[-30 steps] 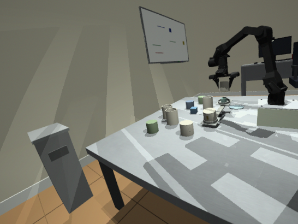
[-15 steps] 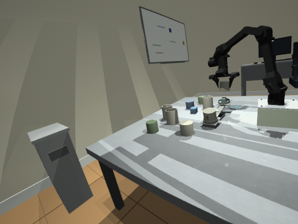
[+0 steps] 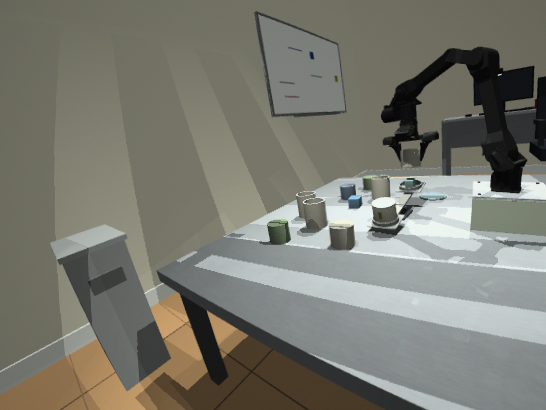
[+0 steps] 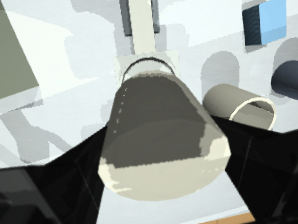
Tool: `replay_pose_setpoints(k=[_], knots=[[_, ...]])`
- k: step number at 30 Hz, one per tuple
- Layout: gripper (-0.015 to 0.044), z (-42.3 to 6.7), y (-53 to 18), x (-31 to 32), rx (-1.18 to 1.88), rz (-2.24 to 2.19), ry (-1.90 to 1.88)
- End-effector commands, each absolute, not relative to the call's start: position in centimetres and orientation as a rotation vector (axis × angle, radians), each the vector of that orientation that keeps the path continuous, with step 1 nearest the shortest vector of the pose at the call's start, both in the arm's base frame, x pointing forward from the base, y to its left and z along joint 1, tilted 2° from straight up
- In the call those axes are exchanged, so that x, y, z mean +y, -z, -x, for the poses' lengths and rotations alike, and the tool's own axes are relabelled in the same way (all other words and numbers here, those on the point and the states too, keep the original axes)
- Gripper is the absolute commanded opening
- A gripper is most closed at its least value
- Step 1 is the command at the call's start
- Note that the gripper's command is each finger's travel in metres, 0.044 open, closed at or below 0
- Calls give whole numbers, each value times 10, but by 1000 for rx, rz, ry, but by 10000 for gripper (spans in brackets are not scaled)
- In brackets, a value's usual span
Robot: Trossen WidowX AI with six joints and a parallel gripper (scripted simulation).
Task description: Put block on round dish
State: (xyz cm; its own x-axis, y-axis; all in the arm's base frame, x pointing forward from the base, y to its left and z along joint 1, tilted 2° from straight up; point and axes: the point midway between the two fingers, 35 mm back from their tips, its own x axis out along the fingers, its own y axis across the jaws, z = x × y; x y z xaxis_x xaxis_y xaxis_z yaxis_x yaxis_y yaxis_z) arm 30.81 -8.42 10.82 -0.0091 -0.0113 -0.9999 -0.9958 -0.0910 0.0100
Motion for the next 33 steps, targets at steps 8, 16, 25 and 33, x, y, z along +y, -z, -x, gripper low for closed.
replay_pose_setpoints(k=[8,16,25,33], knots=[[0,-300,-97,-112,1179,1285,-1273],[0,-288,-87,-138,1184,1281,-1266],[0,-273,-75,-165,1187,1283,-1263],[0,-257,-64,-188,1188,1286,-1262]])
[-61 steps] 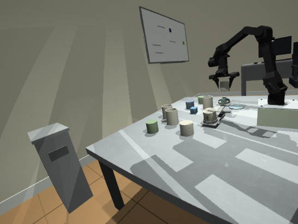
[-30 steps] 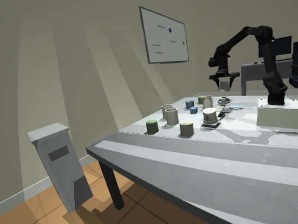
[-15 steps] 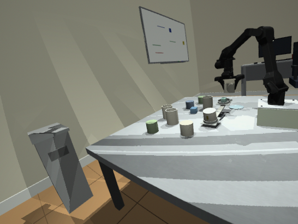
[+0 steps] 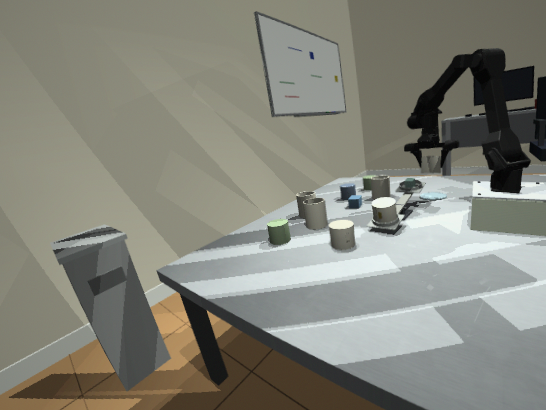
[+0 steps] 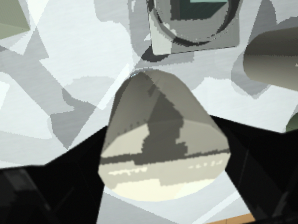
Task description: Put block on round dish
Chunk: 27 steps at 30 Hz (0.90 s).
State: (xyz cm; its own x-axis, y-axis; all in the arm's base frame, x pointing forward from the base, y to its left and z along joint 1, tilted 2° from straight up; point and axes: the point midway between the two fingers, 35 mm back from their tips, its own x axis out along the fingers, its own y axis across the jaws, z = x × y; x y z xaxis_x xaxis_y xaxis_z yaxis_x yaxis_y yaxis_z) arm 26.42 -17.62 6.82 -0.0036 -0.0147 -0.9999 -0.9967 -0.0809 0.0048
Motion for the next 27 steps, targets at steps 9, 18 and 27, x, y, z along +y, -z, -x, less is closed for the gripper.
replay_pose_setpoints(k=[9,18,27], knots=[[0,-236,-52,-211,1191,1289,-1262],[0,-213,-41,-231,1194,1293,-1262],[0,-188,-30,-248,1197,1295,-1263]])
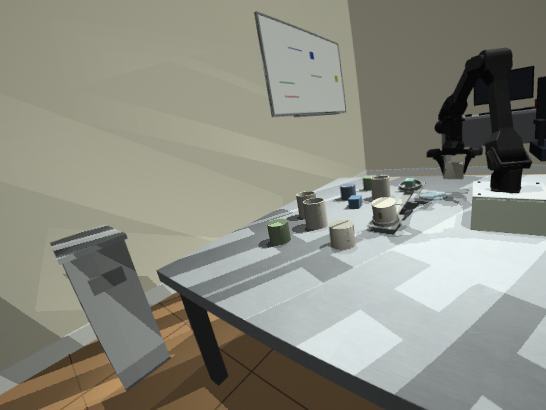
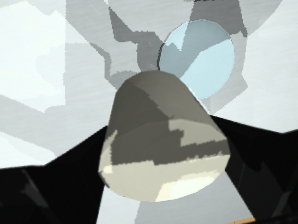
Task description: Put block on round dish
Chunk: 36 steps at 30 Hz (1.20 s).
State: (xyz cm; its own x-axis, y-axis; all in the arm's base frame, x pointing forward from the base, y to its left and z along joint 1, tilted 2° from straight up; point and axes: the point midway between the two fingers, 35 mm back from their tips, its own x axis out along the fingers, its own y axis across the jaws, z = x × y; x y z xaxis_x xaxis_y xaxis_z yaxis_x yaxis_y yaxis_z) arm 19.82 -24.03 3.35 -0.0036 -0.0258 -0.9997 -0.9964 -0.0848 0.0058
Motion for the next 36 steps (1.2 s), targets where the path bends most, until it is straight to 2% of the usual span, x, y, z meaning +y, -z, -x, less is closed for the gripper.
replay_pose_setpoints(k=[1,7,36], knots=[[0,-185,-28,-250,1198,1295,-1263],[0,-171,-23,-257,1199,1297,-1263],[0,-171,34,-259,1200,1296,-1264]])
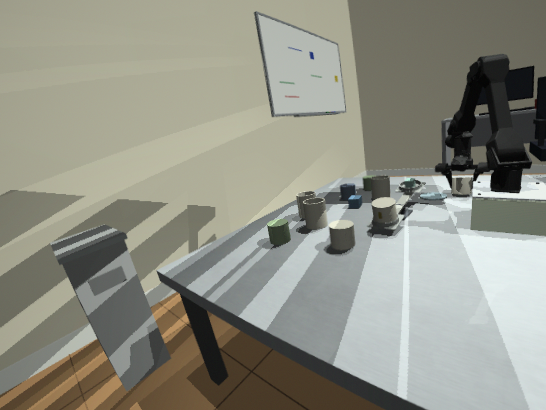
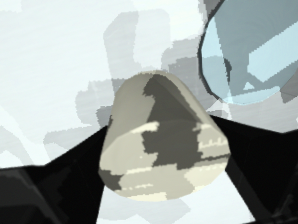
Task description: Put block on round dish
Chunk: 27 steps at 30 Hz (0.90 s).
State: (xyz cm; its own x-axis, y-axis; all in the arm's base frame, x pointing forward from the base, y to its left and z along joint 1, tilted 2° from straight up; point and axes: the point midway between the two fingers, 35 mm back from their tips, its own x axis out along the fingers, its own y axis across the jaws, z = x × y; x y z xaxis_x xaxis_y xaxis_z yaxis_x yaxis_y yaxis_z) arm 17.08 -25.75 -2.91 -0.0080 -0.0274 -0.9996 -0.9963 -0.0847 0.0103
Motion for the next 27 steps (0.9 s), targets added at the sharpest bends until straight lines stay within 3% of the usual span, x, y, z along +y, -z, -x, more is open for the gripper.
replay_pose_setpoints(k=[1,18,27], knots=[[0,-171,35,-259,1200,1296,-1264],[440,-171,24,-258,1195,1288,-1266],[440,-171,-23,-257,1199,1297,-1263]])
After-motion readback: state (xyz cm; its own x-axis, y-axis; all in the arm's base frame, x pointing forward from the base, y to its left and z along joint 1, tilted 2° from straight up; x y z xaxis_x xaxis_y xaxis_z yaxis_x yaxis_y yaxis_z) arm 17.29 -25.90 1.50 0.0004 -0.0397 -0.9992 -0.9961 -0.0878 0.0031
